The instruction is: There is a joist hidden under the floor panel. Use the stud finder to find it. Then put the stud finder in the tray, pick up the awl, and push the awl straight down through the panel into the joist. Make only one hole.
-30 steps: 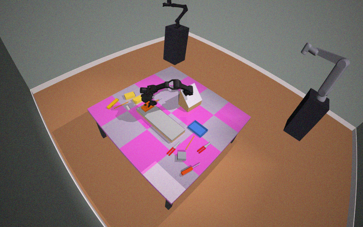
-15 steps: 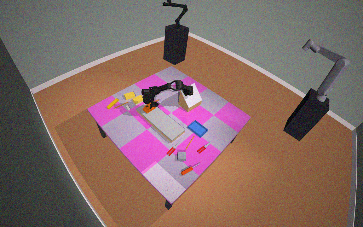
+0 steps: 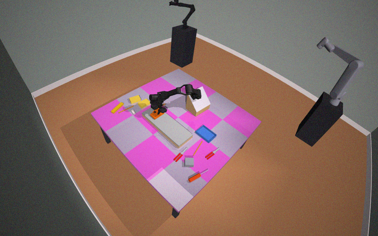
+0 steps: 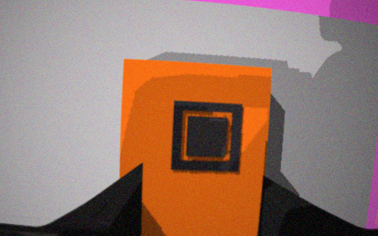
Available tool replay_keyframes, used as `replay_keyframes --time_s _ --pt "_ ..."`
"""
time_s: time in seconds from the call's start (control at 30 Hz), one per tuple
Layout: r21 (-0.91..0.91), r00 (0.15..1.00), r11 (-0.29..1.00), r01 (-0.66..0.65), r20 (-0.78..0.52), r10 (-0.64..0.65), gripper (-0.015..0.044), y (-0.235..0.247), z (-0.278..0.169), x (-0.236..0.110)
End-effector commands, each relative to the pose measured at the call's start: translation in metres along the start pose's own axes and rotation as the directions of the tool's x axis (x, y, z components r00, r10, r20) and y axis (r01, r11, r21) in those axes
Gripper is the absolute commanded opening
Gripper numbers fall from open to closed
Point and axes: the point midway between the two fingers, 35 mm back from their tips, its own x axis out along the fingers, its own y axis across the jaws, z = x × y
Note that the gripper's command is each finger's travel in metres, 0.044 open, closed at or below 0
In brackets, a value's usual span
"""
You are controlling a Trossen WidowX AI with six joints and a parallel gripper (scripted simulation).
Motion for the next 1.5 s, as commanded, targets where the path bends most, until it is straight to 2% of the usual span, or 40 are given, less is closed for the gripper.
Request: replay_keyframes --time_s 0.0,1.47 --pt "0.002 1.0 1.0 -0.008 -0.001 0.008 0.0 0.009 -0.001 0.001" --pt "0.004 1.0 1.0 -0.011 -0.002 0.011 0.0 0.086 0.0 0.001"
